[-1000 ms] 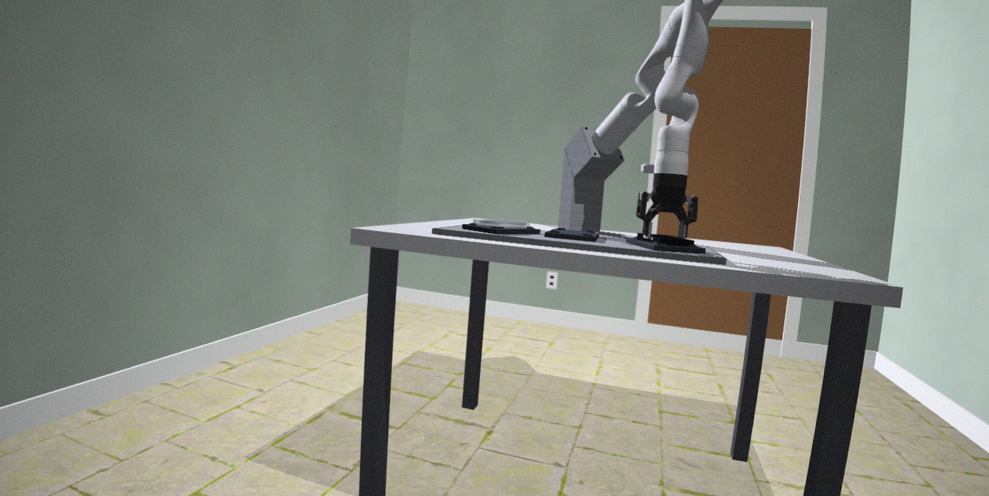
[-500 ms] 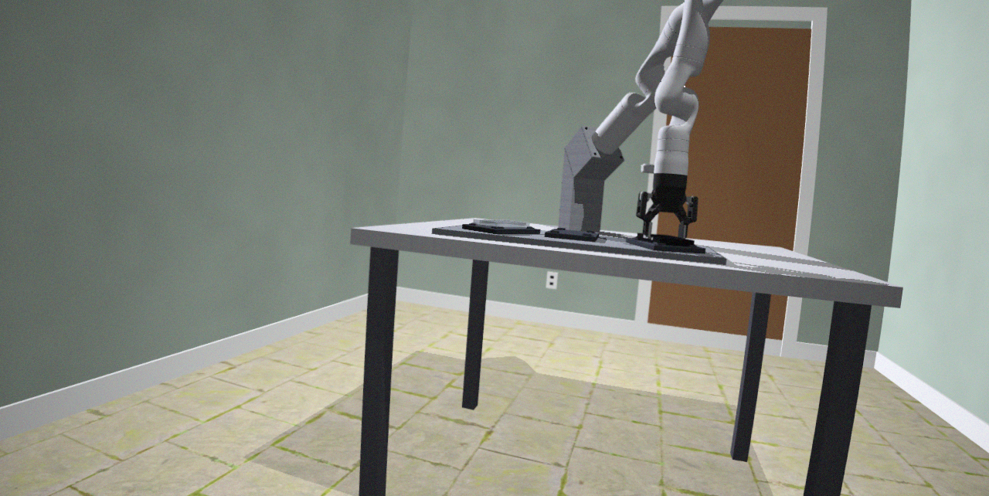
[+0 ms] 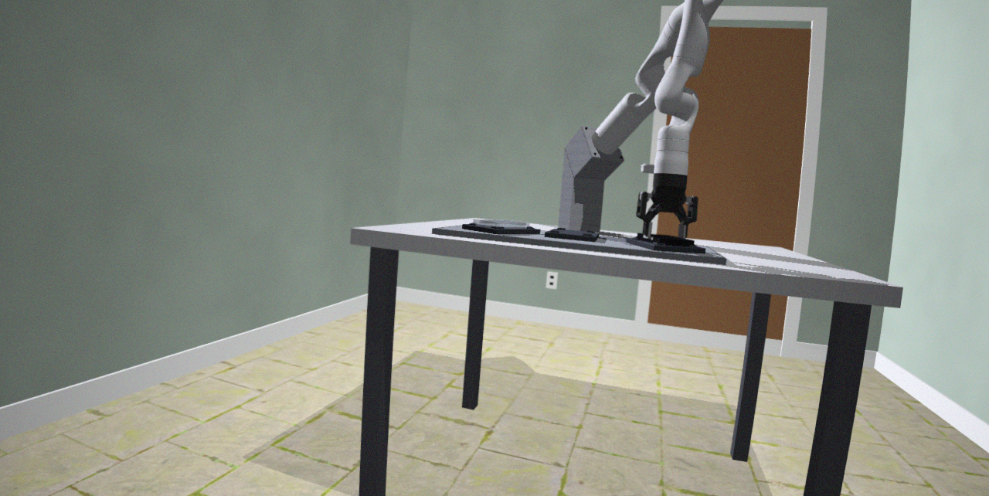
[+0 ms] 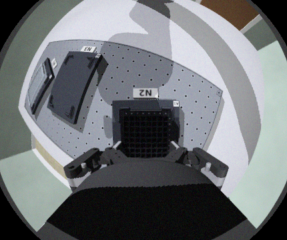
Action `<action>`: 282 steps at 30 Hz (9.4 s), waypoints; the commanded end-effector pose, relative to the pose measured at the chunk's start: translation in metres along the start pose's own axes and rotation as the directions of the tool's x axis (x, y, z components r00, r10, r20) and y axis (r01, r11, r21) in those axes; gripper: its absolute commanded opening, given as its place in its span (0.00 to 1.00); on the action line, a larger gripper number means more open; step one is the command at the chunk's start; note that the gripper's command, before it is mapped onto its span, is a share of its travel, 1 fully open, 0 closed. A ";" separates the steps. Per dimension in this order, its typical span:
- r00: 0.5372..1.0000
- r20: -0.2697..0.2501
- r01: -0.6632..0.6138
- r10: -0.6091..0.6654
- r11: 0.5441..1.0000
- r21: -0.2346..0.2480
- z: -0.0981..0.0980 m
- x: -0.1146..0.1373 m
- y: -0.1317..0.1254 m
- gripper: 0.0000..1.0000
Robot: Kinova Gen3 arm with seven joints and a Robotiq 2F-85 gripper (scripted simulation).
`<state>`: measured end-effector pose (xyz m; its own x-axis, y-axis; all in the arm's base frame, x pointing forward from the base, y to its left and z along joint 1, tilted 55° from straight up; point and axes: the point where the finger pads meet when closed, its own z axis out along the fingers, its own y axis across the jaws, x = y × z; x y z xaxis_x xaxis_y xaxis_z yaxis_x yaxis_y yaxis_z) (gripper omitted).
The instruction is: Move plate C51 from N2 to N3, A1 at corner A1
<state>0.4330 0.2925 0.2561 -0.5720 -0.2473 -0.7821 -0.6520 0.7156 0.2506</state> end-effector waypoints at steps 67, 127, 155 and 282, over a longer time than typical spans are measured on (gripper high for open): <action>1.000 -0.001 -0.002 0.002 1.000 -0.003 -0.010 0.000 0.000 0.00; 0.995 -0.001 -0.095 0.095 0.995 -0.003 -0.044 0.015 -0.023 0.00; 0.931 -0.002 -0.364 0.364 0.931 -0.002 -0.044 0.064 -0.087 0.00; 0.931 -0.002 -0.364 0.364 0.931 -0.002 -0.010 0.134 -0.179 0.00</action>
<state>0.4676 0.1258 0.1119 -0.7712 0.0279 -0.6360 -0.4012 0.7544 0.5195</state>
